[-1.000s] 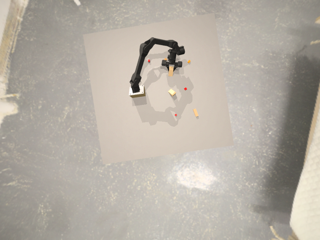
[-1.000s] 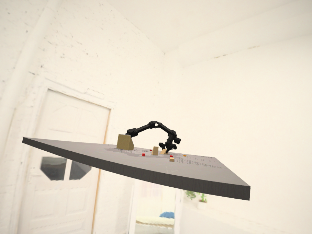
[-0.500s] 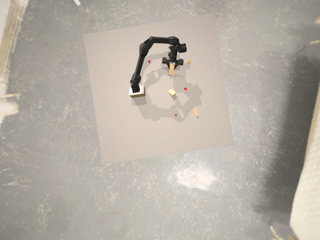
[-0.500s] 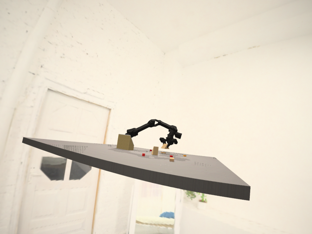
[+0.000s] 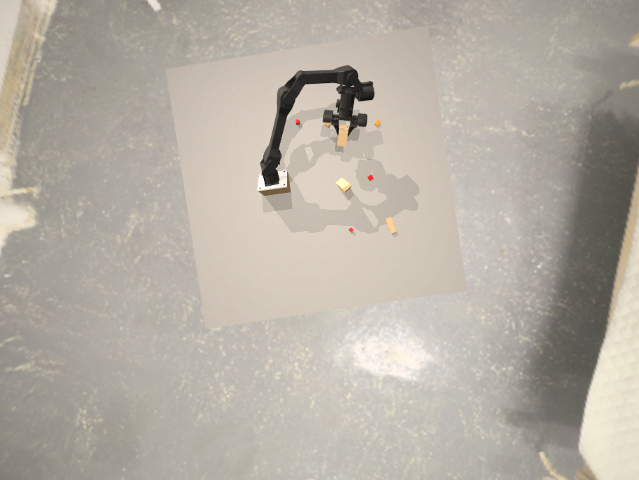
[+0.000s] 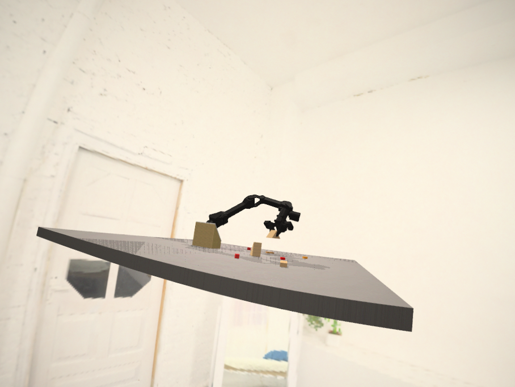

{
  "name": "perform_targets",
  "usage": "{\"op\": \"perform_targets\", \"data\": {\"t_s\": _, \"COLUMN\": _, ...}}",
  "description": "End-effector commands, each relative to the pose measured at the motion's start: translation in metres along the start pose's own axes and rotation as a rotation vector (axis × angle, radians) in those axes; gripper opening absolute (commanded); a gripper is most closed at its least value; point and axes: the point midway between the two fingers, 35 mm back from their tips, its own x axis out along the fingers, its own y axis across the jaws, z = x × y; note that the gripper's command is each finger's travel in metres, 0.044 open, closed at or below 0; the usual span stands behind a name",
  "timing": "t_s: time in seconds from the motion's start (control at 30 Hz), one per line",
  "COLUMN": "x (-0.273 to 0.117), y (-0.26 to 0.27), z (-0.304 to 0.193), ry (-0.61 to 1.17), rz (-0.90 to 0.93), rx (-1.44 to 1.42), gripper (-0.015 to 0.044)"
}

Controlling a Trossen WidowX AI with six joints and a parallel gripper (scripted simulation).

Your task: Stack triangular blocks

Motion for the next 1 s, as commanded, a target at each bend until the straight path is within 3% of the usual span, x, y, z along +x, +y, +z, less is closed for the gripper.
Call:
{"op": "perform_targets", "data": {"t_s": 0.0, "x": 0.0008, "y": -0.0001, "z": -0.0009, "ry": -0.02, "rz": 0.001, "rx": 0.096, "gripper": 0.0}}
{"op": "perform_targets", "data": {"t_s": 0.97, "x": 0.0043, "y": -0.0007, "z": -0.0053, "ry": -0.213, "rz": 0.088, "rx": 1.074, "gripper": 0.0}}
